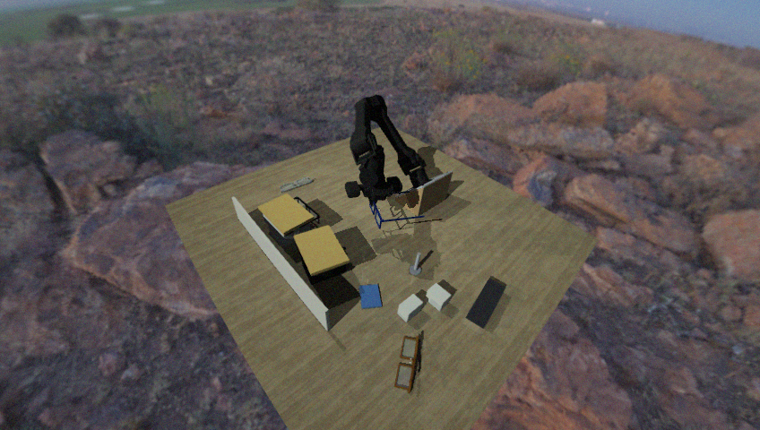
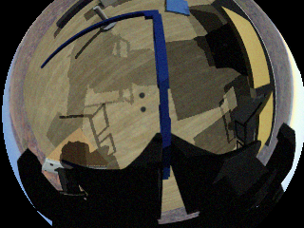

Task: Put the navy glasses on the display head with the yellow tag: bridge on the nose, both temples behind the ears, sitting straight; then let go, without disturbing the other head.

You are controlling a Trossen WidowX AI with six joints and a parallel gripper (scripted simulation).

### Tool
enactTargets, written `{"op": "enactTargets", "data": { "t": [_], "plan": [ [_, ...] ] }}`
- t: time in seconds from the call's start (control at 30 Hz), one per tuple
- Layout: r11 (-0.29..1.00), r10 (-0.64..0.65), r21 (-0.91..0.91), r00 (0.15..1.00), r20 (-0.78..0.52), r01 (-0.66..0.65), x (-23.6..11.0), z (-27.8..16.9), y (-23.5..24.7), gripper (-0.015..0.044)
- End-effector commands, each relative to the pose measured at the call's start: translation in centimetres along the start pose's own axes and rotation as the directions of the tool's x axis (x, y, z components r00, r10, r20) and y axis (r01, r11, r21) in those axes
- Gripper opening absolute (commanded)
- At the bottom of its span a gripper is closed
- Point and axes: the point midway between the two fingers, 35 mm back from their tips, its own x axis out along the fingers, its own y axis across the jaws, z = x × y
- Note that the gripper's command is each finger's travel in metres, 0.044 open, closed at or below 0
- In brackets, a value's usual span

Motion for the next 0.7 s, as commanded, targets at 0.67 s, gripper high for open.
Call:
{"op": "enactTargets", "data": {
  "t": [0.67],
  "plan": [
    [1.000, -0.001, -0.017, 1.000, 0.001, 0.001, 2.2, -0.1, -0.1, 0.0000]
  ]
}}
